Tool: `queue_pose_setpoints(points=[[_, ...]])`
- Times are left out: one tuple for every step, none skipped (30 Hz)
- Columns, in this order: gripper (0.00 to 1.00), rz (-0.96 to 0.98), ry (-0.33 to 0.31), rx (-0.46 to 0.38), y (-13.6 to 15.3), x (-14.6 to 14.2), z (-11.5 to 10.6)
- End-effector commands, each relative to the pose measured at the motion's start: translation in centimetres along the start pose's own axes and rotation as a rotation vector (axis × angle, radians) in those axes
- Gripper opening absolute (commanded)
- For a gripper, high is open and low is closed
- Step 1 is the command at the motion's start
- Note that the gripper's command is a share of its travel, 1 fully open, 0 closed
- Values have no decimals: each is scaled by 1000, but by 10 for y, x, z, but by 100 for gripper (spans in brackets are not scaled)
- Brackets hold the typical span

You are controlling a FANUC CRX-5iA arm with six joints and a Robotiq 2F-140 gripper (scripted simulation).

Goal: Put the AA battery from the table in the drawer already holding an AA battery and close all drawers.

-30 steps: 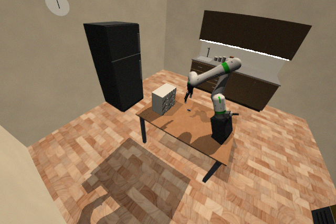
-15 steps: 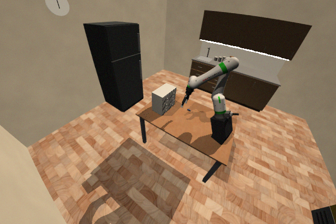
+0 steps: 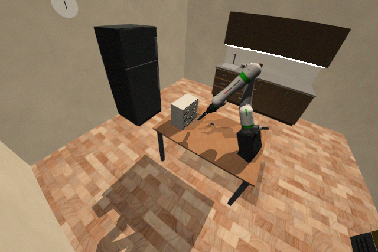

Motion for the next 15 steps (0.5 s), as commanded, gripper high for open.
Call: queue_pose_setpoints(points=[[100, -1, 145, 68, 11, 40, -1], [100, -10, 208, 86, 15, 57, -5], [100, -10, 208, 86, 15, 57, -5], [100, -20, 264, 96, 20, 71, -9], [100, -20, 264, 96, 20, 71, -9], [100, -28, 311, 100, 25, 83, -13], [100, -34, 347, 102, 29, 92, -17], [100, -39, 371, 101, 32, 98, -20], [100, -41, 384, 101, 34, 102, -21], [100, -41, 384, 101, 34, 102, -21], [100, -41, 384, 101, 34, 102, -21], [100, -42, 390, 101, 34, 103, -22], [100, -42, 391, 100, 35, 103, -22], [20, -42, 391, 100, 35, 103, -22], [20, -42, 391, 100, 35, 103, -22]])
Point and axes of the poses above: the point where the finger pads meet when closed, its own z axis out along the fingers, its own x axis across the jaws, y = z × x, the point moved 1 cm from there along -z, back along the fingers, and after that the axes turned 13 degrees about -z, right-handed, at the moved point
